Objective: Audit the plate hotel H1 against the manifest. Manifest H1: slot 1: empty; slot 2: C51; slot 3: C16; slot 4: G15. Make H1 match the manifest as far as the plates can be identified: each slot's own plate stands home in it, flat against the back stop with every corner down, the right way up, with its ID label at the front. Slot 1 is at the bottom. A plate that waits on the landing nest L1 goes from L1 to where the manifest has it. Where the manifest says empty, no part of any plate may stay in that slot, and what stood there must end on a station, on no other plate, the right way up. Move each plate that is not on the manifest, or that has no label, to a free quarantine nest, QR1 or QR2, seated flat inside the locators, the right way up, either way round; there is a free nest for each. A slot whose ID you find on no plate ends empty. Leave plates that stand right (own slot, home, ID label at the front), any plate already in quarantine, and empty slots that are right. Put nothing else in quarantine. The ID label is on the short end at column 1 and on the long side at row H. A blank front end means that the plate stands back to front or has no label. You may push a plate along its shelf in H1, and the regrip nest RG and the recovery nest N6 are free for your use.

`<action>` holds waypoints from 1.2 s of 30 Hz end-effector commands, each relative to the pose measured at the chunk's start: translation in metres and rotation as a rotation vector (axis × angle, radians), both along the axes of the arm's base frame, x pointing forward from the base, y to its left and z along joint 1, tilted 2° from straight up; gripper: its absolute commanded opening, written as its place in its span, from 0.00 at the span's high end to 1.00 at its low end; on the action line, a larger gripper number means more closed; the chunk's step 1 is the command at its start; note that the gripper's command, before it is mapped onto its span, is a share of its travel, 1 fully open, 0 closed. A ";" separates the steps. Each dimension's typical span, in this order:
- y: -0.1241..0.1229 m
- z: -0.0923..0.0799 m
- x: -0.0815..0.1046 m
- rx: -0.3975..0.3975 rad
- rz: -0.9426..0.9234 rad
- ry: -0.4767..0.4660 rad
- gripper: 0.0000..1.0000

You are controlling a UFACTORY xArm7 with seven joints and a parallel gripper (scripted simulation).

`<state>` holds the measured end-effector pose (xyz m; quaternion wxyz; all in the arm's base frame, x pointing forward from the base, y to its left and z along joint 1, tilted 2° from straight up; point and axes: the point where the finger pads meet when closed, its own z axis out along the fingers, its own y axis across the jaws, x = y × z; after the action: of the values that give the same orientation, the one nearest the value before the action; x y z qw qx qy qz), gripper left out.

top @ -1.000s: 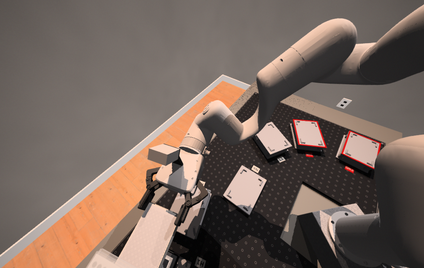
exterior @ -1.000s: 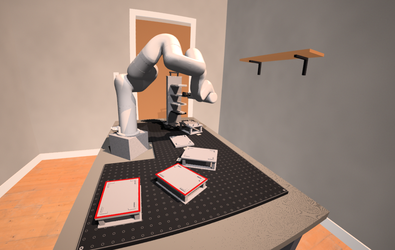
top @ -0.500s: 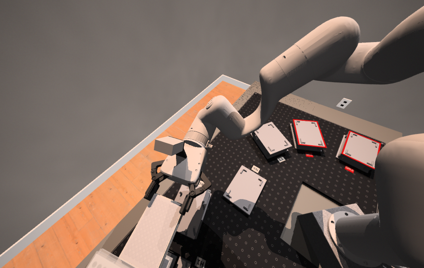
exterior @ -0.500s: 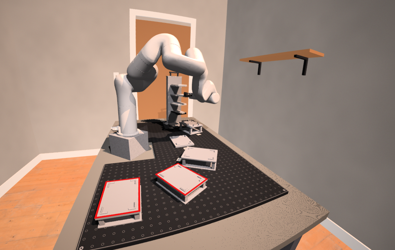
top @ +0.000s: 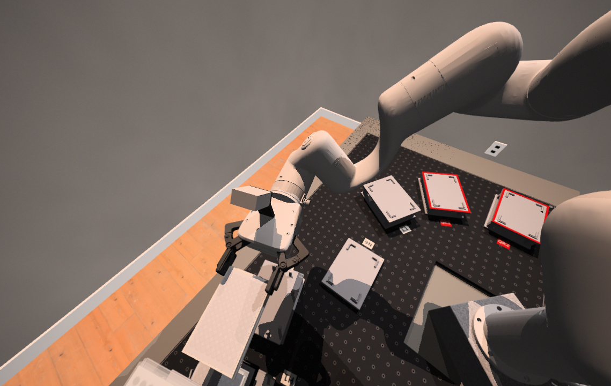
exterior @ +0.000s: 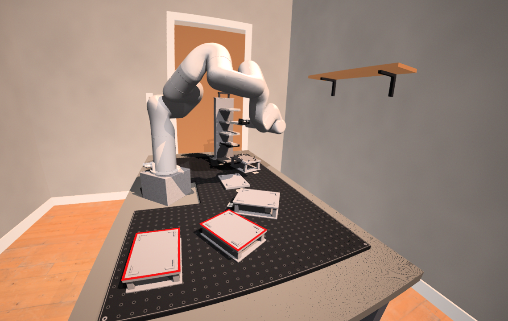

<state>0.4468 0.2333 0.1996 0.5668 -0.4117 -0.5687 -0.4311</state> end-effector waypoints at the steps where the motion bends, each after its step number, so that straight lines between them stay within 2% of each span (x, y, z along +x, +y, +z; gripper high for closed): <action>1: -0.006 0.001 0.003 0.000 0.000 -0.004 1.00; 36: -0.055 0.001 0.017 0.000 -0.001 -0.004 1.00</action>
<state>0.4622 0.1825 0.1989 0.5668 -0.4117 -0.5687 -0.4311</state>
